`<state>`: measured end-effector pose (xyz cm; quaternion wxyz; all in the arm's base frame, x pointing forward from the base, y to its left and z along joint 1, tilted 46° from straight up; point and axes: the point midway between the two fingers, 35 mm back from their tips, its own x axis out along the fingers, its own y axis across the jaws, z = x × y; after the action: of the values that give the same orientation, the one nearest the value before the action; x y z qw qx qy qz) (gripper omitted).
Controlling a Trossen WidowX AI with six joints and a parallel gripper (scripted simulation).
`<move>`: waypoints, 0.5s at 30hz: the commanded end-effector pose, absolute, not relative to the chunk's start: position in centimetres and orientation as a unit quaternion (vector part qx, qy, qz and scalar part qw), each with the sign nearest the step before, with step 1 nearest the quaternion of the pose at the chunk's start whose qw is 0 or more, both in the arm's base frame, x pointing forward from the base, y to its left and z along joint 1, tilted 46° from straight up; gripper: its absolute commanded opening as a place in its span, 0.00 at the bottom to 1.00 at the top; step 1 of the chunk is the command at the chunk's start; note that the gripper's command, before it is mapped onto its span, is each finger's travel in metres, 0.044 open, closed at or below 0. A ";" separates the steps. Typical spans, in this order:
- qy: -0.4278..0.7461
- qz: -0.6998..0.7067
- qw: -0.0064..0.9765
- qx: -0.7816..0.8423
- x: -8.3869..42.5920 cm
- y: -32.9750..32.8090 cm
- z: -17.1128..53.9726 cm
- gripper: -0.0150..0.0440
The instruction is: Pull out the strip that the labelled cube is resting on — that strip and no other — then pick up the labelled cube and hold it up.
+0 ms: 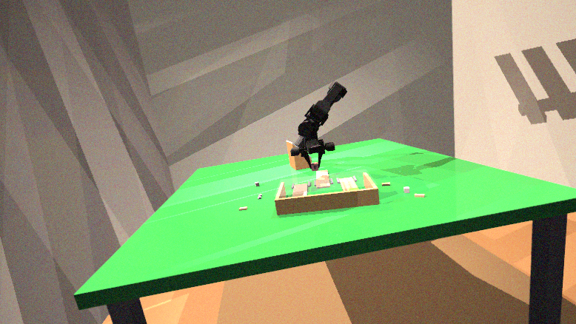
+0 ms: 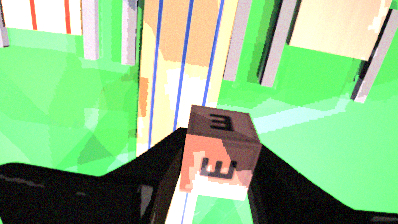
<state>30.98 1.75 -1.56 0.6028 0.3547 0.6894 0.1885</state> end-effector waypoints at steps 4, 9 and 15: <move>0.688 0.188 0.607 0.351 30.4 0.3 -0.3 0.25; 0.688 0.188 0.607 0.351 30.4 -1.0 1.0 0.25; 0.688 0.188 0.607 0.351 30.4 -1.0 1.0 0.25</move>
<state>30.44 -0.80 0.90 0.6058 0.3537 0.6875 0.1879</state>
